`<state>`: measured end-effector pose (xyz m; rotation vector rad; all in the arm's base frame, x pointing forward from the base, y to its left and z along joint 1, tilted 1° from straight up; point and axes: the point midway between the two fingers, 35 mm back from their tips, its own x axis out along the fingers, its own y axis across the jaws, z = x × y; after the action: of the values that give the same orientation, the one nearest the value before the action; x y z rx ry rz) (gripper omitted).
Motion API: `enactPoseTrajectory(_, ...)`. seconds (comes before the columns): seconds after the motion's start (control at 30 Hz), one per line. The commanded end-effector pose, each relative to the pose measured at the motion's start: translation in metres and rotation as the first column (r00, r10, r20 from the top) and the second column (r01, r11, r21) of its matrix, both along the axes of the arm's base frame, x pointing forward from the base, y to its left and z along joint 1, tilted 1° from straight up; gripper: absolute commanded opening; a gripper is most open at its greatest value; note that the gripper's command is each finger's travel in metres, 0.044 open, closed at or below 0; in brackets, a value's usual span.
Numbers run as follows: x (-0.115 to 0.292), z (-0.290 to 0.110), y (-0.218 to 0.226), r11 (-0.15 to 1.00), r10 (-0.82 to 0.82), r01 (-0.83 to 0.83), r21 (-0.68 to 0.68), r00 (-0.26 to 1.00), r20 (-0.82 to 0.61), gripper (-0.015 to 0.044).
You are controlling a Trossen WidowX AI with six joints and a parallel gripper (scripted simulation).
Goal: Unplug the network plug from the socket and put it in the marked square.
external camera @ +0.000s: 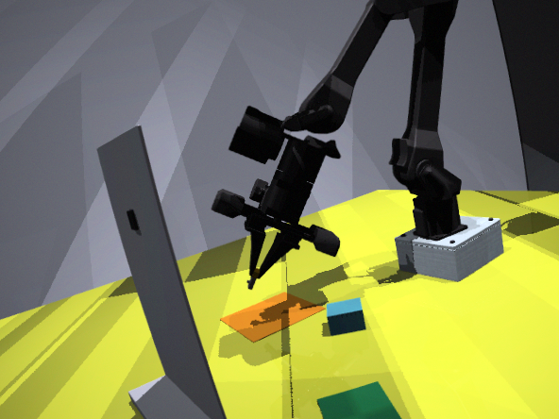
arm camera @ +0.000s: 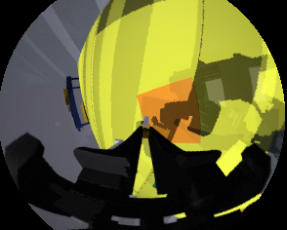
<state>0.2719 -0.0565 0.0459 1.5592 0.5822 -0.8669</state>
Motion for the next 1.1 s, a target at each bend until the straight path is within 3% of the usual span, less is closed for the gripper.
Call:
enactPoseTrajectory(0.0, -0.001, -0.007, 0.000, 1.000, 0.002, -0.002, -0.004, 1.000, -0.009, 0.0000)
enactPoseTrajectory(1.07, -0.003, -0.045, 0.001, 1.000, 0.002, -0.002, -0.004, 1.000, -0.010, 0.0000)
